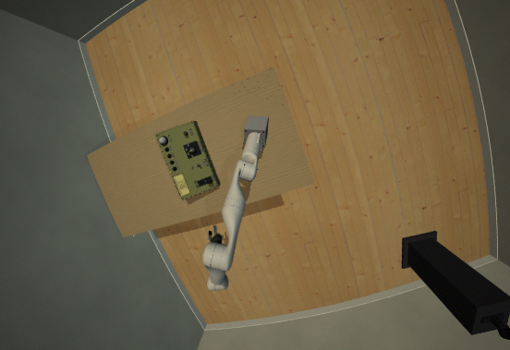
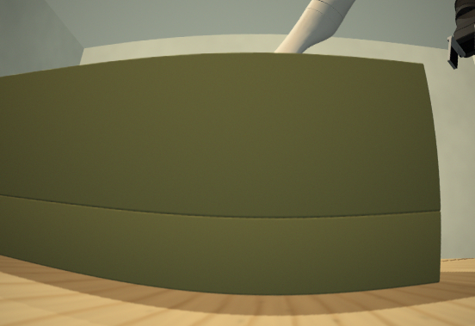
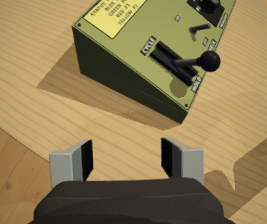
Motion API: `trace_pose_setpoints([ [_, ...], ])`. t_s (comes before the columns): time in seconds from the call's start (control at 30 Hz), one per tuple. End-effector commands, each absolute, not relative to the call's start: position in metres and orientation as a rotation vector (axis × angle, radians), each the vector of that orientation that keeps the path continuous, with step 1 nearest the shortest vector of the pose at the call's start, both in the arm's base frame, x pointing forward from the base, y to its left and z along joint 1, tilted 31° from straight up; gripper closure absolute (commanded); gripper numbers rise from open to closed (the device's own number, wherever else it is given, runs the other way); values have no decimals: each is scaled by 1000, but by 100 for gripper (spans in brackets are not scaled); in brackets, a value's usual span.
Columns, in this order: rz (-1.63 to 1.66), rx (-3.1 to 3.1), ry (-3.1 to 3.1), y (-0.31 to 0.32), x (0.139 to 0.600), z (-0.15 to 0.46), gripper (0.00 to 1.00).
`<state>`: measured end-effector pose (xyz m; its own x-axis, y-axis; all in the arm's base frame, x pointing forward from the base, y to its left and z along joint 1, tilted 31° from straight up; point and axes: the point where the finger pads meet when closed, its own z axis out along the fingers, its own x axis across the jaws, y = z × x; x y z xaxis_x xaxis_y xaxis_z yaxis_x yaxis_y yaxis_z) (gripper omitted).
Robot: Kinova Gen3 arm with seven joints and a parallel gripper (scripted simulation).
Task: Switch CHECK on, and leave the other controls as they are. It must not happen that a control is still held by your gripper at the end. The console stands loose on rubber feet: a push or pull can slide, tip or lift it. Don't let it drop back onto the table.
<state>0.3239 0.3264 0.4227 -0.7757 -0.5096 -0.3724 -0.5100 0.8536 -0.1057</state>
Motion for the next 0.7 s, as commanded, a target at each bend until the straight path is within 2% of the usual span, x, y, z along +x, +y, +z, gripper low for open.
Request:
trace_pose_setpoints([
  [0.0, 3, -756, 2636, 326, 324, 424, 0],
  [0.5, -41, -766, 2605, 317, 347, 415, 0],
  [0.67, -86, -766, 2578, 304, 370, 407, 0],
])
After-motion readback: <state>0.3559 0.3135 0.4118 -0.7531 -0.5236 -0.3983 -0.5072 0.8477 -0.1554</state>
